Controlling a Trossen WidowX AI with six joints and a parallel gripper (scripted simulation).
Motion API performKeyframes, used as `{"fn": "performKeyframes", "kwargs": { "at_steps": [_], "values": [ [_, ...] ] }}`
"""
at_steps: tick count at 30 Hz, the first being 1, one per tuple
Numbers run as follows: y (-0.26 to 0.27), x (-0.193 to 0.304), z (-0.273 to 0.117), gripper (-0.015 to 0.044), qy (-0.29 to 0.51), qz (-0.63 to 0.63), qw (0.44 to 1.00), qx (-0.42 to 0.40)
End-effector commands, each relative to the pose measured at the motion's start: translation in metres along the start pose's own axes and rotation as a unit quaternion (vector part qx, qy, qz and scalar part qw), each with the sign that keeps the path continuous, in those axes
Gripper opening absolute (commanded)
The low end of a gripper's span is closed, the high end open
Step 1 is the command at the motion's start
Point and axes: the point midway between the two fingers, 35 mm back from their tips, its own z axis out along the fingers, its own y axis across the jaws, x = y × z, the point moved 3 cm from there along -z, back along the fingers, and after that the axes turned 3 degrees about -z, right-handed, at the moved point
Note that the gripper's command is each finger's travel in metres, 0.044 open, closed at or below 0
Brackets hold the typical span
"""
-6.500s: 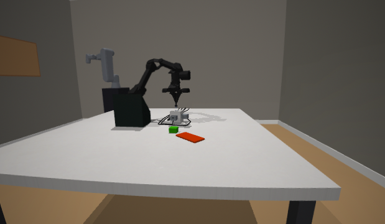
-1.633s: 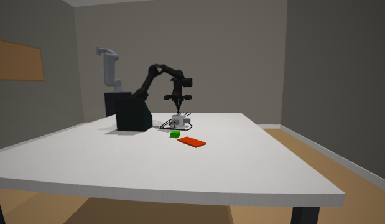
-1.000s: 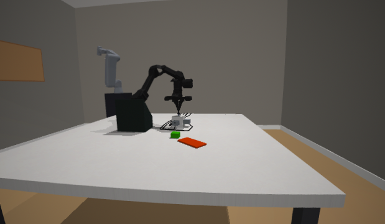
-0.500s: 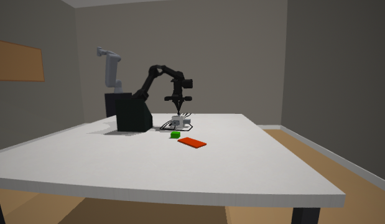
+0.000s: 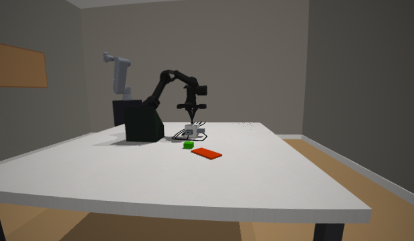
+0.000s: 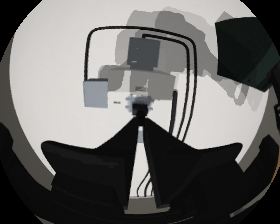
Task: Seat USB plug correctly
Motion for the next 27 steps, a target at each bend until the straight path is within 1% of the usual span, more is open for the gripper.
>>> {"fn": "performKeyframes", "kwargs": {
  "at_steps": [1, 27],
  "values": [
    [0.0001, -0.0003, 0.0014, 0.0000, 0.003, 0.004, 1.000, 0.001],
    [0.0001, -0.0003, 0.0045, 0.0000, 0.003, 0.004, 1.000, 0.001]
  ]
}}
